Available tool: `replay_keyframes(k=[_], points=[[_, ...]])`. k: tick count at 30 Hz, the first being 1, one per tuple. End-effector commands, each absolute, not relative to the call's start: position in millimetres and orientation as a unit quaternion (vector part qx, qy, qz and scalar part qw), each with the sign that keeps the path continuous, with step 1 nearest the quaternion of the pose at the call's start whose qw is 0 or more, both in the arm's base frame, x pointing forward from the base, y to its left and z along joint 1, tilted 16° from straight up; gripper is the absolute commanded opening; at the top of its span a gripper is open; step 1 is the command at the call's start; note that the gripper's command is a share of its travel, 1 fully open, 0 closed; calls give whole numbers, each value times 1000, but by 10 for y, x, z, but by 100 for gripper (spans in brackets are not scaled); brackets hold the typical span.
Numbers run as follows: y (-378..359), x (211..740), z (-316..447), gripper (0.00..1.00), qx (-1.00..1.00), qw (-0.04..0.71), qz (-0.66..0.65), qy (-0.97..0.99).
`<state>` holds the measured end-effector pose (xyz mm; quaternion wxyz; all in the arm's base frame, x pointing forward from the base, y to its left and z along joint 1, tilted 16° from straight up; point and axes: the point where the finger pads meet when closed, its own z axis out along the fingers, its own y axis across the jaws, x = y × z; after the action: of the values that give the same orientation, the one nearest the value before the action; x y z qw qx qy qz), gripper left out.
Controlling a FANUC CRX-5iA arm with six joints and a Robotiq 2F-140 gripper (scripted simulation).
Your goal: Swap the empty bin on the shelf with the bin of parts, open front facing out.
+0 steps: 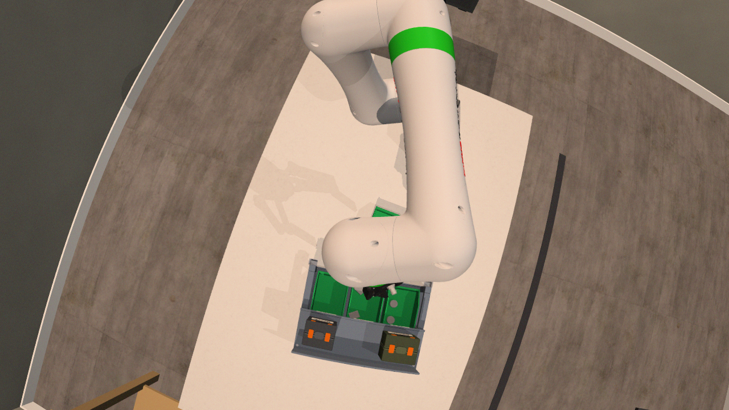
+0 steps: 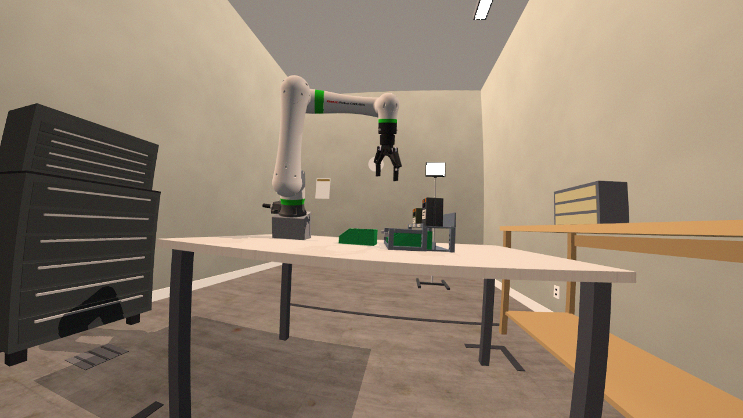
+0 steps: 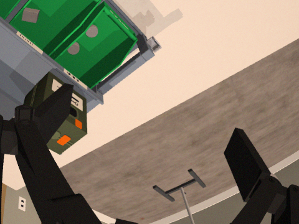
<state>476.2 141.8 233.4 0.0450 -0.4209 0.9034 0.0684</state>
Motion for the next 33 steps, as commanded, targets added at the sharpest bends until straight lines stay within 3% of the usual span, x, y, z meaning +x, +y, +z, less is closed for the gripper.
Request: replay_keyframes(k=[1,14,33], points=[[1292,4848,2375,100,-380,75,42,921],[808,5145,2535,100,-235,161,-26,958],[555,5301,2621,100,-154,205,-61,965]])
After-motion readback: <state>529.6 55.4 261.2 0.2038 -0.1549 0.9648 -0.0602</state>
